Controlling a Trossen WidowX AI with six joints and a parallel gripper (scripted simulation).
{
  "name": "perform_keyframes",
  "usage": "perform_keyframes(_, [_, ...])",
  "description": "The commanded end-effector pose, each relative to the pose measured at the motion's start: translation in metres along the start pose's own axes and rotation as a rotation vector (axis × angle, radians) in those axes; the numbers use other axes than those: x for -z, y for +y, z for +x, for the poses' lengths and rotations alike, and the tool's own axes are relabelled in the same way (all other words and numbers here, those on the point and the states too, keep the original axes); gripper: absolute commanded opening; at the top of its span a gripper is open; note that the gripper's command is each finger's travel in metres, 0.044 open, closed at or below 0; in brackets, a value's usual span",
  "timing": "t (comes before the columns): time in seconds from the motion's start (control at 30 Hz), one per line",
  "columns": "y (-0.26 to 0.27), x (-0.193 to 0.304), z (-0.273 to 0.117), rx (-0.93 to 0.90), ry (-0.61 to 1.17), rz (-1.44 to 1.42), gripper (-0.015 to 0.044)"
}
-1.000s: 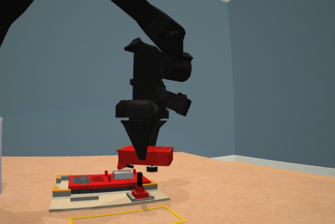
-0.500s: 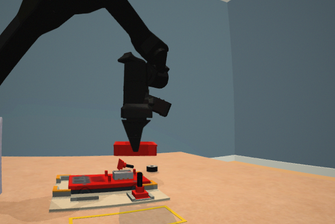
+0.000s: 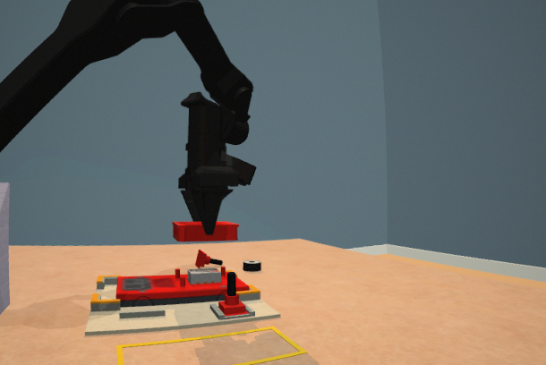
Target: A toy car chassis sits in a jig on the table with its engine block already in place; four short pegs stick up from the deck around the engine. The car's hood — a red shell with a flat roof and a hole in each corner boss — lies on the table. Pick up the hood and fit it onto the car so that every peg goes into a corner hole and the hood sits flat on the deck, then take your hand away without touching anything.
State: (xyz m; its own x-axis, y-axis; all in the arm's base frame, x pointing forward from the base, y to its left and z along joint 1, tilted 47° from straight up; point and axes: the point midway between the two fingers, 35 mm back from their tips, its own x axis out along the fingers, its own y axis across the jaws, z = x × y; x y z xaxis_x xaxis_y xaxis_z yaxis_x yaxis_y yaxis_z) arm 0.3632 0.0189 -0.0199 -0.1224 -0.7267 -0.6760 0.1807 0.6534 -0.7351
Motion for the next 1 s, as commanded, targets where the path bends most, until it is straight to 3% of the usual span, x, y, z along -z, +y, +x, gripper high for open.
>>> perform_keyframes(0.0, [0.001, -0.001, 0.001, -0.008, -0.001, -0.004, 0.0000])
perform_keyframes(0.43, [0.004, 0.002, 0.047, -0.008, -0.003, -0.001, 0.0000])
perform_keyframes(0.97, [0.004, 0.002, 0.049, -0.006, -0.002, -0.005, 0.0000])
